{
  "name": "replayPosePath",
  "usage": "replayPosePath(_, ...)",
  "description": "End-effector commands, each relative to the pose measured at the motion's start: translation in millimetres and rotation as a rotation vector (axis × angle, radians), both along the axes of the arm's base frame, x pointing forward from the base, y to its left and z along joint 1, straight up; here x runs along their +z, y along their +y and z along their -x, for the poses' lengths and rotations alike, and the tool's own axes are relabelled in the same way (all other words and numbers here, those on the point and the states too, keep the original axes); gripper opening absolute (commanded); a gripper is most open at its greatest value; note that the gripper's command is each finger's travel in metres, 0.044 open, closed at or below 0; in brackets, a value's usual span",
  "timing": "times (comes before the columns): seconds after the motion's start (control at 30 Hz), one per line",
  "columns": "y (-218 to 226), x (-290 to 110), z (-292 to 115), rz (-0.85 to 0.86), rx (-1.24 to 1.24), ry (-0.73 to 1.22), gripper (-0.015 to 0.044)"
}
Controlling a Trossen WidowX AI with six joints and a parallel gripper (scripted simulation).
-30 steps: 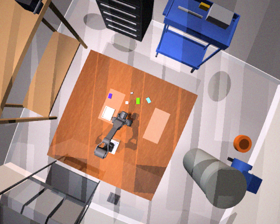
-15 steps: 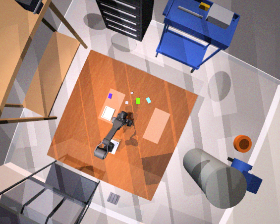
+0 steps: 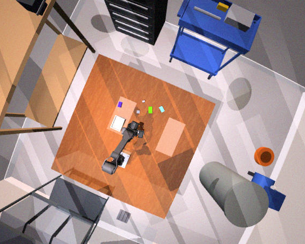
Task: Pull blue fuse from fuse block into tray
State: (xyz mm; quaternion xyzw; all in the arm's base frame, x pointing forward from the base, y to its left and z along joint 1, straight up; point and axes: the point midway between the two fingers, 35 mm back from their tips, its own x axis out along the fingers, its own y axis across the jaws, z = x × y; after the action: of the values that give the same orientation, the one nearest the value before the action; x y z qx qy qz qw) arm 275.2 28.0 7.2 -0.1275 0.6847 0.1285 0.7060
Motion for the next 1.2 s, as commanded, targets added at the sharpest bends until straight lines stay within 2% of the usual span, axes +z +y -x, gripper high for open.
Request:
replayPosePath(0.0, -0.6, 1.9, 0.5, 0.005, 0.000, 0.001, 0.0000)
replayPosePath(0.7, 0.1, 26.8, 1.1, 0.005, 0.000, 0.001, 0.0000)
replayPosePath(1.17, 68.9, 28.8, -5.6, -0.002, 0.000, 0.001, 0.0000)
